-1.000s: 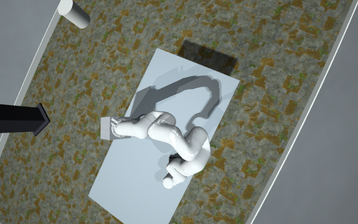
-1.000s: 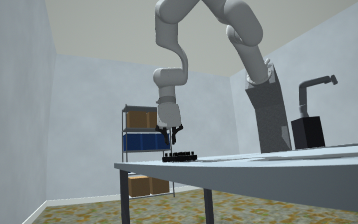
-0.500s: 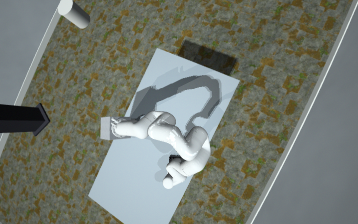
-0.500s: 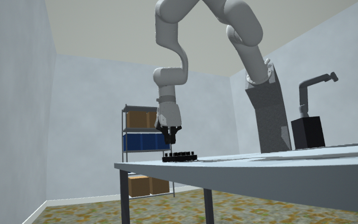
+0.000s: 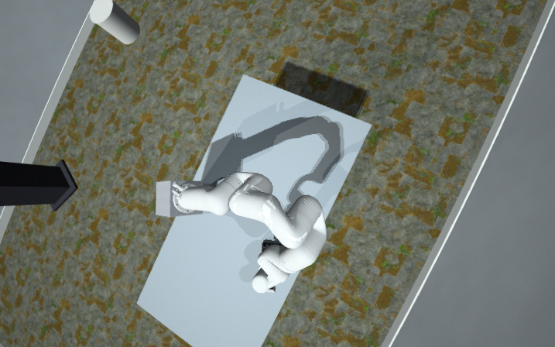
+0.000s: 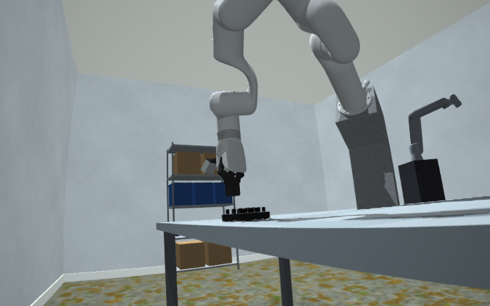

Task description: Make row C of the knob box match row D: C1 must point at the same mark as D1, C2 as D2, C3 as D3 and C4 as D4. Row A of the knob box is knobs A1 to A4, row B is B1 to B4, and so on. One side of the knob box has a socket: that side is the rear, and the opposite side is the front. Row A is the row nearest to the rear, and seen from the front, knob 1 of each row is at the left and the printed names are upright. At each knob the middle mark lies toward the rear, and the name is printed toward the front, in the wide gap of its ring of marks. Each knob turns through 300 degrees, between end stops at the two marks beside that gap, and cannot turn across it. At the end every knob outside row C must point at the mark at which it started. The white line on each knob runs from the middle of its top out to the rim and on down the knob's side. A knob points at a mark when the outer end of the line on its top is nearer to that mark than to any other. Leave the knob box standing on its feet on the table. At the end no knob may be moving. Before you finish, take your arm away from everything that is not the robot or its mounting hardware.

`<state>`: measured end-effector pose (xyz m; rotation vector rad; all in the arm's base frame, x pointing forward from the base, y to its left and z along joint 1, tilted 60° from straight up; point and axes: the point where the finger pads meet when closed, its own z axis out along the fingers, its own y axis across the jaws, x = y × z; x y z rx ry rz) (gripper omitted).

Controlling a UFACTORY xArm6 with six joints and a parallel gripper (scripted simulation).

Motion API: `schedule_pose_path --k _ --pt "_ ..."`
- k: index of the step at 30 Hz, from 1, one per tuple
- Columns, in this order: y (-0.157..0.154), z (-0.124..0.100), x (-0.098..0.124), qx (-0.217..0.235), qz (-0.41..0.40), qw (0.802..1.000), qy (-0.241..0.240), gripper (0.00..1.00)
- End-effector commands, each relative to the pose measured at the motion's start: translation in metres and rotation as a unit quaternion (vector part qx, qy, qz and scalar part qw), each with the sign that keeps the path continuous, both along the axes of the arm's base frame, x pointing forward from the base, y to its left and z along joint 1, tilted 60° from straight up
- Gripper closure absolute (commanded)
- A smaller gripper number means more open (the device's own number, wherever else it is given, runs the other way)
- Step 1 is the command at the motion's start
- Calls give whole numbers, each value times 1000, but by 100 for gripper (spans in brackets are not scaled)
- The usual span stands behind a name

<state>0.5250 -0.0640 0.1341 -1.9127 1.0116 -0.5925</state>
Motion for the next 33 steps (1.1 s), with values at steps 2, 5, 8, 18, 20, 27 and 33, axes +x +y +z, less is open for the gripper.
schedule_pose_path --k 2,5,8,18,20,27,33 --pt "-1 1 -1 -65 43 996 -49 81" --pt "-2 1 -1 -94 63 991 -68 81" --pt "-2 2 -1 -114 77 987 -81 81" --pt "-3 3 -3 -213 146 955 -145 81" --pt "-3 3 -3 -232 159 947 -157 81" --pt "-3 3 -4 -287 198 917 -193 81" --pt "-4 4 -5 -342 237 880 -229 81"
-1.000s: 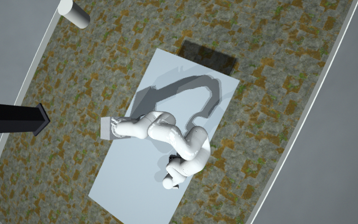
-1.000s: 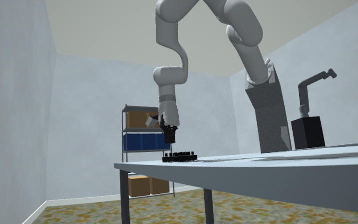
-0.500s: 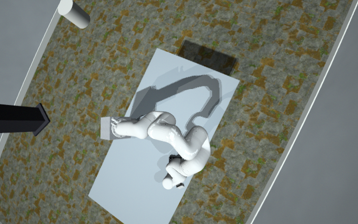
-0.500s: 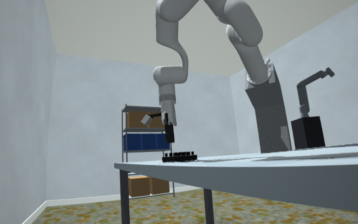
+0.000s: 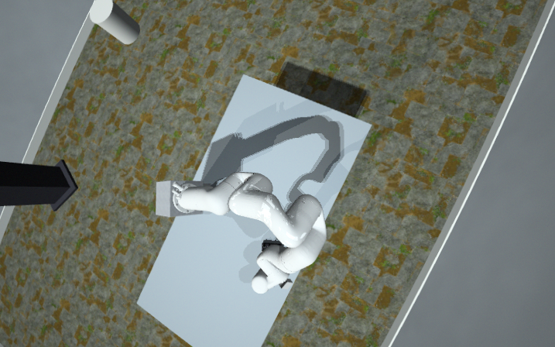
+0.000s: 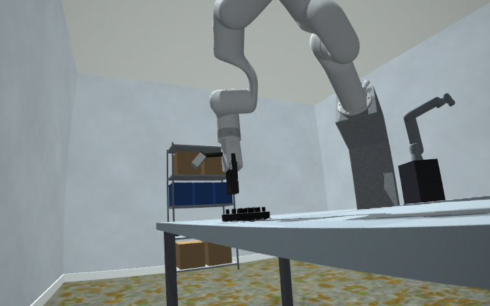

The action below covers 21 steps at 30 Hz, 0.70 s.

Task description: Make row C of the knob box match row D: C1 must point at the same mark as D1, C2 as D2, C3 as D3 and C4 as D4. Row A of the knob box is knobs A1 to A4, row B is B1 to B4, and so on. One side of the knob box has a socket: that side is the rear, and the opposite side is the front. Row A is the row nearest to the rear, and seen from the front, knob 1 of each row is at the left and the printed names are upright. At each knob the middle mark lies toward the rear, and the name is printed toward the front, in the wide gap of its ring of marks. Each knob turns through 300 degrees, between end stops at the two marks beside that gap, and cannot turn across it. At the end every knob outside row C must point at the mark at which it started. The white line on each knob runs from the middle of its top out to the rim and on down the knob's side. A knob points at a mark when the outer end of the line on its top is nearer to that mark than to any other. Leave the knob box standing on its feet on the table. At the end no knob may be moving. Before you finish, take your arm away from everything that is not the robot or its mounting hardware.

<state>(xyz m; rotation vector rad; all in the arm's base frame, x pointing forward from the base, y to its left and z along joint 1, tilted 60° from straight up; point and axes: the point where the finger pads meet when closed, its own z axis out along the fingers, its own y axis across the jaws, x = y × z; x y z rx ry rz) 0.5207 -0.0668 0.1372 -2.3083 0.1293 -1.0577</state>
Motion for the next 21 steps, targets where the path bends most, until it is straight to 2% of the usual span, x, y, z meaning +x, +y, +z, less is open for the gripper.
schedule_pose_path --k 1,8,21 --pt "-1 1 -1 -55 36 997 -42 81" --pt "-2 2 -1 -113 76 987 -80 81" --pt "-2 2 -2 -124 84 985 -87 81"
